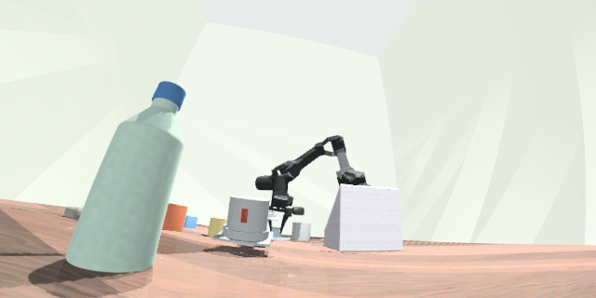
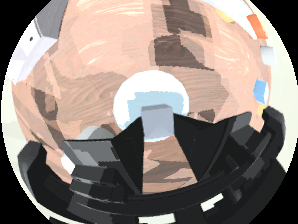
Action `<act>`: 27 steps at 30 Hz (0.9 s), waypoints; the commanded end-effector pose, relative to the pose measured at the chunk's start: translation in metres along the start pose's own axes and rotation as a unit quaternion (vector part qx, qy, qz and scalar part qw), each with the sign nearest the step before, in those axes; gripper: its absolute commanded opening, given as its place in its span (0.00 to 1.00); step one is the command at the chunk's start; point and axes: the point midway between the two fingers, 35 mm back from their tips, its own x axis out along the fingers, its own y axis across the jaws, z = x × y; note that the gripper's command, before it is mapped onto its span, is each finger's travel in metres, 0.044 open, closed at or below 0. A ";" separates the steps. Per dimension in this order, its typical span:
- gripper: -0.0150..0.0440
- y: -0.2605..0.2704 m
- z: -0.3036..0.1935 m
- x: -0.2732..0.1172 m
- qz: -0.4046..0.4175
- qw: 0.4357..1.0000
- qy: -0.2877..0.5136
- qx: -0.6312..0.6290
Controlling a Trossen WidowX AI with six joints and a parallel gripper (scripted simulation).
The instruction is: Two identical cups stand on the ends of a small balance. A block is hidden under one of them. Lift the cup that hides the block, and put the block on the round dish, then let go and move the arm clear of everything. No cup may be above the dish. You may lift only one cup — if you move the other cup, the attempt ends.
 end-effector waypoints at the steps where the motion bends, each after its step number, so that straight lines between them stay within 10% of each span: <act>1: 0.48 0.000 0.000 0.000 0.000 1.000 0.001 0.001; 13: 1.00 -0.003 0.001 -0.004 -0.010 1.000 -0.003 -0.003; 27: 1.00 0.001 0.002 -0.056 0.000 1.000 -0.005 -0.004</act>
